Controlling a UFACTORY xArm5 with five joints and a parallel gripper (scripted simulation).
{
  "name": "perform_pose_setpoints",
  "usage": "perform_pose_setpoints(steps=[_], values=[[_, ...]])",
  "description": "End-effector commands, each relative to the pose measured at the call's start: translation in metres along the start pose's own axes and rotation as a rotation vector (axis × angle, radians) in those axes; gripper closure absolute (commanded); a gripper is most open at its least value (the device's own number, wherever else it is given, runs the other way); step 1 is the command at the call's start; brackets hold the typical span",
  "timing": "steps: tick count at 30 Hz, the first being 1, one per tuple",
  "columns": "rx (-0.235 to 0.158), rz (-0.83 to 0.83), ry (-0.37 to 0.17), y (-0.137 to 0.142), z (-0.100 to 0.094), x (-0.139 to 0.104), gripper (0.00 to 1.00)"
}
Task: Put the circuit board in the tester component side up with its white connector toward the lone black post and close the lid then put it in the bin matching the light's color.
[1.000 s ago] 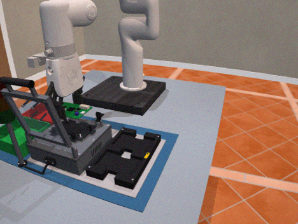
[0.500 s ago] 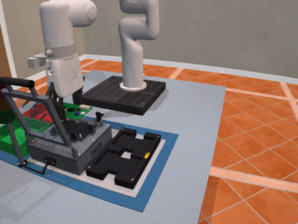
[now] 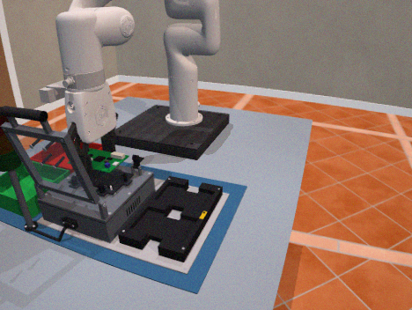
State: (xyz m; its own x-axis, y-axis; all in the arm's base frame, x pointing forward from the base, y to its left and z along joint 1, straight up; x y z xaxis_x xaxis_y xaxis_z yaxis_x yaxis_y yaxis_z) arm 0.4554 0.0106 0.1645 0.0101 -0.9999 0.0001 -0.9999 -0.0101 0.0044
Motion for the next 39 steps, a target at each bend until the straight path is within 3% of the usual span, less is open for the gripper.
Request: perform_pose_setpoints(steps=[1,16,39], values=[[0.004,0.000,0.000,-0.001,0.008,0.000,0.21],[0.004,0.000,0.000,-0.001,0.025,0.000,0.21],[0.004,0.000,0.000,-0.001,0.027,0.000,0.21]])
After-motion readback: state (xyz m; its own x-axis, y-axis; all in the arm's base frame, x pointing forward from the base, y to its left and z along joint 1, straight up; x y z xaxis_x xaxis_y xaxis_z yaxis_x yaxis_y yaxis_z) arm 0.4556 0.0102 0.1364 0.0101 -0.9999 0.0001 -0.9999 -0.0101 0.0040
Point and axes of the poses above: the point where the finger pads meet when closed, its own z axis out along the fingers, its own y axis across the jaws, x = y × z, the point moved 8 cm from there along -z, back along the fingers
